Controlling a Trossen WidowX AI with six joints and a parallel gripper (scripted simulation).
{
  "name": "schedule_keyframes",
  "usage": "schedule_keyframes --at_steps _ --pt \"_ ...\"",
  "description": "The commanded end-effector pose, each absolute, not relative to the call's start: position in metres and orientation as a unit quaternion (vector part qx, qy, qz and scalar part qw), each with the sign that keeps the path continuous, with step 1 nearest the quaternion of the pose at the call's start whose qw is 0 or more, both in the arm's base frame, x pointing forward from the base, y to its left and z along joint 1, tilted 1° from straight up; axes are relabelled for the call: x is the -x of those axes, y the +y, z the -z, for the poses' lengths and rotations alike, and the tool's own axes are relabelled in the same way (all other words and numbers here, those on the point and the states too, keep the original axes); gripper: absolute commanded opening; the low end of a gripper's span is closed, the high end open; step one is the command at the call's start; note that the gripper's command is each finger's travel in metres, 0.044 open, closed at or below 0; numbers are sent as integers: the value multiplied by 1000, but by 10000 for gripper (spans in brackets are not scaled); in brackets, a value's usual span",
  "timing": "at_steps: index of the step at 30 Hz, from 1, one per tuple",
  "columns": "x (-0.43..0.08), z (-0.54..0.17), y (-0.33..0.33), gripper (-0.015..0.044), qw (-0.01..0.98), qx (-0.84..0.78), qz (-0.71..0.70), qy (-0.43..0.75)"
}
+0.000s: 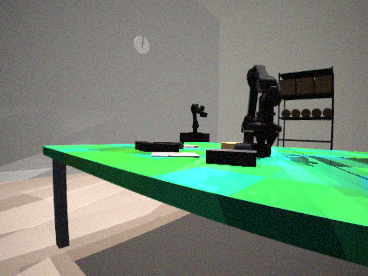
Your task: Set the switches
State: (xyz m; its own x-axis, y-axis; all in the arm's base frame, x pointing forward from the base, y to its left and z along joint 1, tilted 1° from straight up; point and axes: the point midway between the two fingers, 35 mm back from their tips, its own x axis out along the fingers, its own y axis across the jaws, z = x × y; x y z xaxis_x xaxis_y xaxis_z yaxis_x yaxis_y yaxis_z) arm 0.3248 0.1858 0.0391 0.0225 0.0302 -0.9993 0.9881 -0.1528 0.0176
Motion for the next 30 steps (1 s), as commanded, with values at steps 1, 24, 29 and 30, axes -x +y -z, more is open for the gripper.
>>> schedule_keyframes --at_steps 1,24,29,30 --pt "-325 -44 184 336 459 -551 522 462" --pt "-324 -61 178 336 459 -551 522 462" --pt "-323 -64 176 336 459 -551 522 462" --pt "-323 -64 176 336 459 -551 522 462"
